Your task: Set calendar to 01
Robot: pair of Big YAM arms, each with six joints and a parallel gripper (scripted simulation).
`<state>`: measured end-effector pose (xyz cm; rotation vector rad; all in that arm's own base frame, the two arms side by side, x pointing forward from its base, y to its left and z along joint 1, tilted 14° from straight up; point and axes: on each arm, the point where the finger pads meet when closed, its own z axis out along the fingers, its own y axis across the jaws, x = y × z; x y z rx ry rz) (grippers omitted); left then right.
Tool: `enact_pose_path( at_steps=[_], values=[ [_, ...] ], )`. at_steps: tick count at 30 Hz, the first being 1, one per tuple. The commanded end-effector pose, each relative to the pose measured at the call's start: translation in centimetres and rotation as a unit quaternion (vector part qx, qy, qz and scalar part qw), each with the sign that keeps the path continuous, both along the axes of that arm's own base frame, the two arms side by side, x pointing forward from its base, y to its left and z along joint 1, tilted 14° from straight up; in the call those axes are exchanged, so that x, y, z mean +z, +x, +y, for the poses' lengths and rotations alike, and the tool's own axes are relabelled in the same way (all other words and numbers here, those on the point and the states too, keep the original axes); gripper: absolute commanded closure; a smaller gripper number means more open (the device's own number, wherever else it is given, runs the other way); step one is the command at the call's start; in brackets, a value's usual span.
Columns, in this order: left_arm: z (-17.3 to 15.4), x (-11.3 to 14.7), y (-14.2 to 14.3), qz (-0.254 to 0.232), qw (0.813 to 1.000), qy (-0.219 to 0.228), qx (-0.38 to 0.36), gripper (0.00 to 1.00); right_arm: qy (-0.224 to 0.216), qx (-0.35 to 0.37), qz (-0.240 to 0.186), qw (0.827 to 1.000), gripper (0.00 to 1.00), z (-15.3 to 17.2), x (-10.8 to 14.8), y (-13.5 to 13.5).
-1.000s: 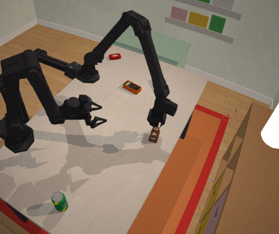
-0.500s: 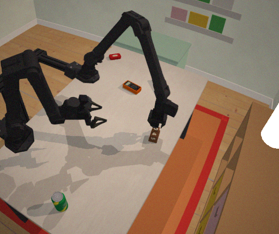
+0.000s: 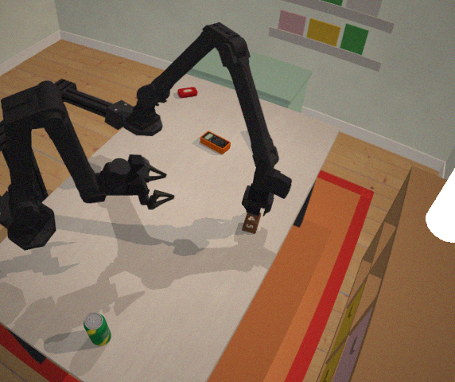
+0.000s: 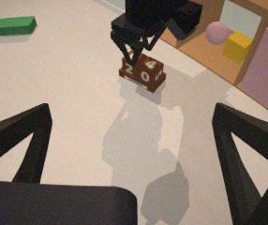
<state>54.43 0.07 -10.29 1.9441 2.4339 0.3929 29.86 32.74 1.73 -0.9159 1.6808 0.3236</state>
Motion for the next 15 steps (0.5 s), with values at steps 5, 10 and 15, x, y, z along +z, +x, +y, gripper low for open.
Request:
enact_pose_path(
  at_steps=[5,10,15],
  values=[
    [0.9,-1.5,1.5,-0.005,1.000,-0.001,0.002,0.36,0.011,-0.003,-0.011,1.000,0.00,0.3,0.9,0.6],
    [1.1,-2.2,1.6,-0.005,1.000,-0.001,0.001,0.36,0.011,-0.003,-0.011,1.000,0.00,0.3,0.9,0.6],
    [1.1,-2.2,1.5,-0.003,1.000,-0.001,0.003,0.36,0.011,-0.003,-0.011,1.000,0.00,0.3,0.9,0.6]
  ],
)
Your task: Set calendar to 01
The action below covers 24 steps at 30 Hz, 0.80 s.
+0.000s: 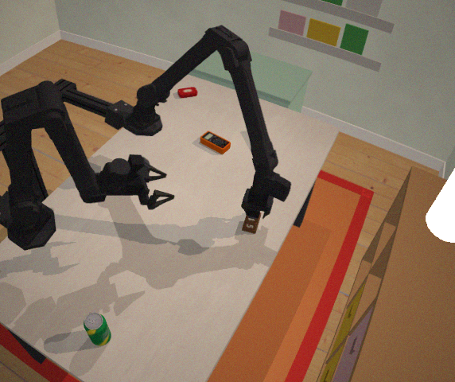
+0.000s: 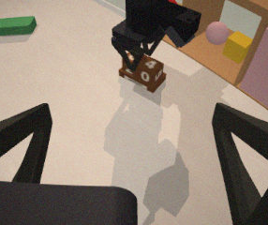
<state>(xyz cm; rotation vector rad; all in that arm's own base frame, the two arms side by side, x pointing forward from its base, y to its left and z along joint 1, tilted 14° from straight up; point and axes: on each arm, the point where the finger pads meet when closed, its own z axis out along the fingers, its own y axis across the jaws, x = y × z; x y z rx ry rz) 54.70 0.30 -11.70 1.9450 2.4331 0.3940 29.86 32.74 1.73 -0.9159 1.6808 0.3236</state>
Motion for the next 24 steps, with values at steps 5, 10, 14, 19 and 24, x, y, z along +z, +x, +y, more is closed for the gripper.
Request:
enact_pose_path(
  at_steps=[5,10,14,19,24],
  values=[
    [0.8,-0.8,1.2,-0.003,1.000,-0.001,0.003,0.36,0.011,-0.003,-0.011,1.000,0.00,0.3,0.9,0.6],
    [-1.7,3.4,3.8,-0.054,0.998,-0.005,0.013,0.36,0.011,-0.003,-0.011,1.000,0.00,0.3,0.9,0.6],
    [1.8,7.7,5.6,-0.100,0.990,-0.001,0.096,0.36,0.011,-0.003,-0.011,1.000,0.00,0.3,0.9,0.6],
    [2.7,8.3,5.0,-0.123,0.970,-0.021,0.207,0.36,0.002,-0.008,-0.011,1.000,0.00,0.7,0.2,1.9],
    [1.8,6.9,4.5,-0.122,0.958,-0.035,0.255,0.36,-0.002,-0.010,-0.008,1.000,0.00,2.1,-0.6,3.7]
  ],
)
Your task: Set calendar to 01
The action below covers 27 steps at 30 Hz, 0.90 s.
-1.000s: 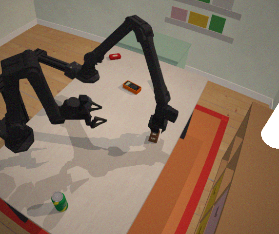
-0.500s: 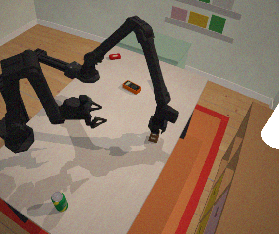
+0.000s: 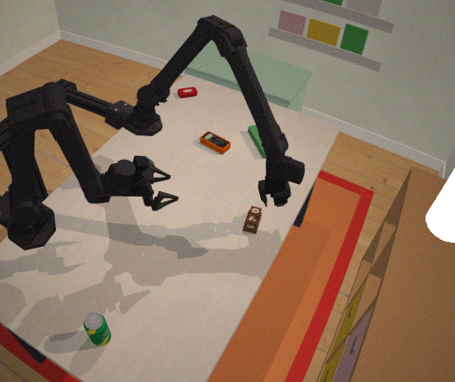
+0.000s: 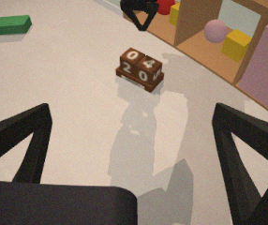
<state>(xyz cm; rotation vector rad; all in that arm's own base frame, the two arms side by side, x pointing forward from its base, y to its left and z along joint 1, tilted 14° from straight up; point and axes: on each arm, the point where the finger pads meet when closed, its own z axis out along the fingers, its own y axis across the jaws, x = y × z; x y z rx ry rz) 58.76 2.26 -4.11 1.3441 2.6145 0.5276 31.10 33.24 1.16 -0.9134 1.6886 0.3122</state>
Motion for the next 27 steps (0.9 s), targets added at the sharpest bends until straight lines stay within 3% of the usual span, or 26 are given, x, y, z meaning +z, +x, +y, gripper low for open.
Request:
enact_pose_path(
  at_steps=[1,6,11,23,27],
  values=[
    [-0.2,-0.7,0.4,-0.016,0.996,-0.025,0.085,0.36,0.001,-0.007,-0.009,1.000,0.00,2.2,-0.2,3.4],
    [-0.2,-0.8,0.2,-0.016,0.995,-0.029,0.093,0.36,0.003,-0.013,-0.011,1.000,0.00,5.6,-1.4,8.1],
    [-0.2,-0.8,0.2,-0.016,0.995,-0.028,0.091,0.36,0.006,-0.017,-0.011,1.000,0.00,7.2,-2.1,10.8],
    [-0.2,-0.8,0.2,-0.016,0.995,-0.028,0.091,0.36,0.020,-0.011,-0.022,0.999,0.00,8.4,-0.8,11.1],
    [-1.4,-2.3,-0.6,0.014,0.999,-0.013,0.029,0.36,0.021,-0.011,-0.023,0.999,0.00,8.5,-0.8,11.1]
  ],
)
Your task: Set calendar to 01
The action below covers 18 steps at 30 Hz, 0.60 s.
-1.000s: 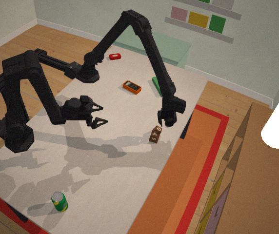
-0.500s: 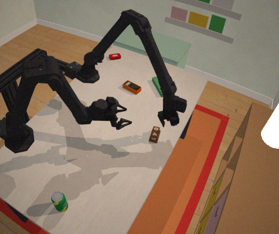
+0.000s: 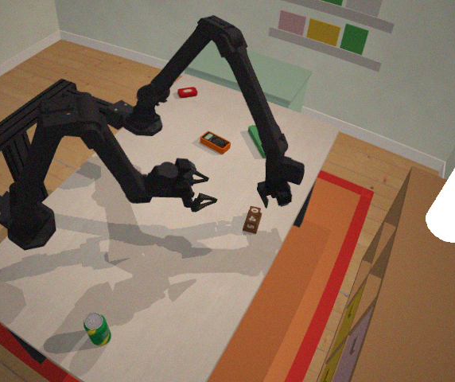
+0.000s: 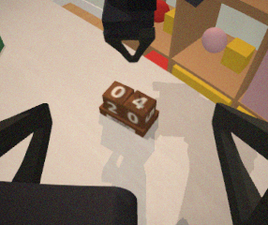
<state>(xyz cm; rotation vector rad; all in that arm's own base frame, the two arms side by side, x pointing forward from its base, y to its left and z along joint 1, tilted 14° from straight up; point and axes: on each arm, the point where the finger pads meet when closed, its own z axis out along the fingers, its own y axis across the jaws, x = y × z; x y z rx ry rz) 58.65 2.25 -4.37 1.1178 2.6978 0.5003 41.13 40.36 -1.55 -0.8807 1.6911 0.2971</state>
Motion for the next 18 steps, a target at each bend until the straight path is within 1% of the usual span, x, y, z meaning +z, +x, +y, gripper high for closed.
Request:
enact_pose_path(
  at_steps=[1,2,4,5,7,10,12,13,15,17,18],
  values=[
    [-1.7,-2.2,-0.8,0.039,0.996,0.015,-0.075,0.36,0.015,0.003,-0.019,1.000,0.00,1.3,2.0,1.1],
    [-2.1,-3.0,-2.0,0.057,0.993,0.020,-0.101,0.36,0.015,0.003,-0.019,1.000,0.00,1.3,2.0,1.1],
    [-2.1,-3.0,-2.0,0.057,0.993,0.020,-0.101,0.36,0.015,0.003,-0.019,1.000,0.00,1.3,2.0,1.1],
    [-2.5,-3.0,-2.0,0.063,0.989,0.026,-0.129,0.36,0.015,0.003,-0.019,1.000,0.00,1.3,2.0,1.1],
    [-3.2,-3.9,-3.5,0.090,0.977,0.034,-0.189,0.36,0.013,0.002,-0.013,1.000,0.00,0.9,1.5,0.7],
    [-2.2,-4.7,-5.0,0.120,0.965,0.036,-0.229,0.36,0.013,0.002,-0.013,1.000,0.00,0.9,1.5,0.7],
    [-1.3,-5.0,-5.8,0.133,0.962,0.034,-0.237,0.36,0.013,0.002,-0.013,1.000,0.00,0.9,1.5,0.7],
    [-1.3,-4.6,-5.1,0.129,0.961,0.036,-0.241,0.36,0.013,0.002,-0.013,1.000,0.00,0.9,1.5,0.7],
    [-1.2,-4.8,-5.5,0.135,0.959,0.032,-0.246,0.36,0.013,0.002,-0.013,1.000,0.00,0.9,1.5,0.7],
    [-1.2,-5.1,-6.0,0.137,0.961,0.029,-0.237,0.36,0.013,0.002,-0.013,1.000,0.00,0.9,1.5,0.7],
    [-1.2,-5.0,-5.7,0.133,0.963,0.029,-0.233,0.36,0.013,0.002,-0.013,1.000,0.00,0.9,1.5,0.7]
  ],
)
